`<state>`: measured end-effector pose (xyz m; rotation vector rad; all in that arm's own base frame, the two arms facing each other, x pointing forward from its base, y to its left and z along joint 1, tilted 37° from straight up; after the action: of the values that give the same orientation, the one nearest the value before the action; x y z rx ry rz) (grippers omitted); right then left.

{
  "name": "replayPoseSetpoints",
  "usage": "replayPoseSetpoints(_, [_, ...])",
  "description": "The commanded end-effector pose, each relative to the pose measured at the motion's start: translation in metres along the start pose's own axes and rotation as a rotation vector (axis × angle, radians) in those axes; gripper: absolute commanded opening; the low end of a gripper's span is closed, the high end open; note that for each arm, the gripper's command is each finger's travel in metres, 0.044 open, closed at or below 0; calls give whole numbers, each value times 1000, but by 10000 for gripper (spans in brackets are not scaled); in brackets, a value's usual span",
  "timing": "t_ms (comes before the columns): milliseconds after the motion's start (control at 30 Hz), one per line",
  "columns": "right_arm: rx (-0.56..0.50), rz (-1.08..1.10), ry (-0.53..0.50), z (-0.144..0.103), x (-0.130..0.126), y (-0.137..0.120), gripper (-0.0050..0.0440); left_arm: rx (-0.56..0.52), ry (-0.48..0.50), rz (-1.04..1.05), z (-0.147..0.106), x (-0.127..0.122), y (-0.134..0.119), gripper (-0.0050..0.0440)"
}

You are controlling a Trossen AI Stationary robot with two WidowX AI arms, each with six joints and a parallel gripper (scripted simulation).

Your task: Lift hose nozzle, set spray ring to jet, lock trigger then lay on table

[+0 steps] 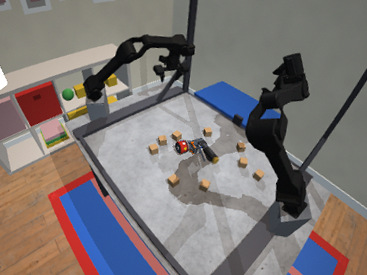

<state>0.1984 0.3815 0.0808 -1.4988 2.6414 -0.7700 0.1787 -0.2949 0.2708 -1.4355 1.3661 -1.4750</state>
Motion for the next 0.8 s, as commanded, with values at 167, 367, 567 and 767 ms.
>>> replayPoseSetpoints(167, [-4, 8, -23, -9, 0, -3, 400, 9, 6, -14, -1, 2, -5, 400])
replayPoseSetpoints(367, [-4, 8, -23, -9, 0, -3, 400, 9, 6, -14, -1, 2, -5, 400])
replayPoseSetpoints(567, [-6, 19, -26, -9, 1, -5, 396, 10, 4, -23, -1, 0, -6, 401])
replayPoseSetpoints(767, [-34, 104, -54, -10, 3, -21, 396, 11, -1, -99, 5, -8, -11, 401])
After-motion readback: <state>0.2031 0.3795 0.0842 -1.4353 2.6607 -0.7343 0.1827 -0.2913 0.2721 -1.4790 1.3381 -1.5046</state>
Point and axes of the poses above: on each arm, the point midway between the two fingers, 35 mm back from their tips, its own z axis out along the fingers, its own x axis across the jaws, y = z × x, the point moved 8 cm from there along -z, back along the fingers, and after that the axes turned 4 degrees about z, right-handed, at the moved point
